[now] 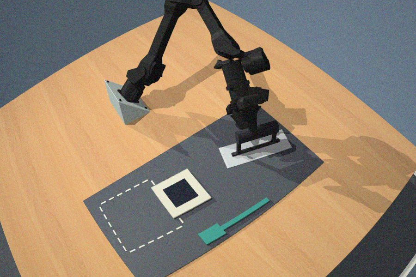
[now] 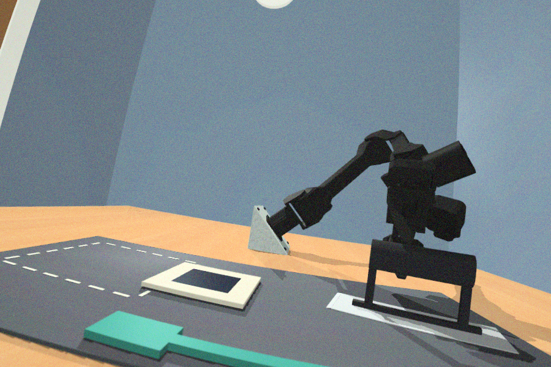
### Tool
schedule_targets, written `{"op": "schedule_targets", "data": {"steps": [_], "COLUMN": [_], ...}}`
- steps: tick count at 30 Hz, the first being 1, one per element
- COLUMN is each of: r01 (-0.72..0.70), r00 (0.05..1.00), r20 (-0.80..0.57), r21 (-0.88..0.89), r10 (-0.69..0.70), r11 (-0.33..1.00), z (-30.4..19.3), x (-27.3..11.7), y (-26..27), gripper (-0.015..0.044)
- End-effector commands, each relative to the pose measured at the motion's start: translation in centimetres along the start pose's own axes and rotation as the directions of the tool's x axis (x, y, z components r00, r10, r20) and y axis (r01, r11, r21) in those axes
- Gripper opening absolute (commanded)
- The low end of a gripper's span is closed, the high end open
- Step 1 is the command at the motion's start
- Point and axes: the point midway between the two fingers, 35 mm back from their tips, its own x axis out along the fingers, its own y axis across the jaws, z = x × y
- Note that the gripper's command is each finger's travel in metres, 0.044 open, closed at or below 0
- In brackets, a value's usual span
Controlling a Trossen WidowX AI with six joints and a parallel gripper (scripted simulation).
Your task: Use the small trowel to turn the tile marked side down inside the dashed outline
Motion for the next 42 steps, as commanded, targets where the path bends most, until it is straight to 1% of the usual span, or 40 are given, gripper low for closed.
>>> {"op": "schedule_targets", "data": {"steps": [1, 16, 23, 40, 42], "r01": [0.004, 0.004, 0.004, 0.004, 0.004], "r00": [1.000, 1.000, 1.000, 1.000, 1.000], "r20": [-0.003, -0.002, -0.002, -0.002, -0.002], "r21": [0.001, 0.001, 0.001, 0.001, 0.001], "r10": [-0.004, -0.004, -0.004, -0.004, -0.004], "r11": [1.000, 1.000, 1.000, 1.000, 1.000], "z": [0.0, -0.1, -0.1, -0.1, -0.1], "x": [0.8, 3.0, 3.0, 3.0, 3.0], "y": [-0.1, 0.0, 0.0, 0.0, 0.0], "gripper": [0.0300, 0.0300, 0.0116, 0.0003, 0.0000]}}
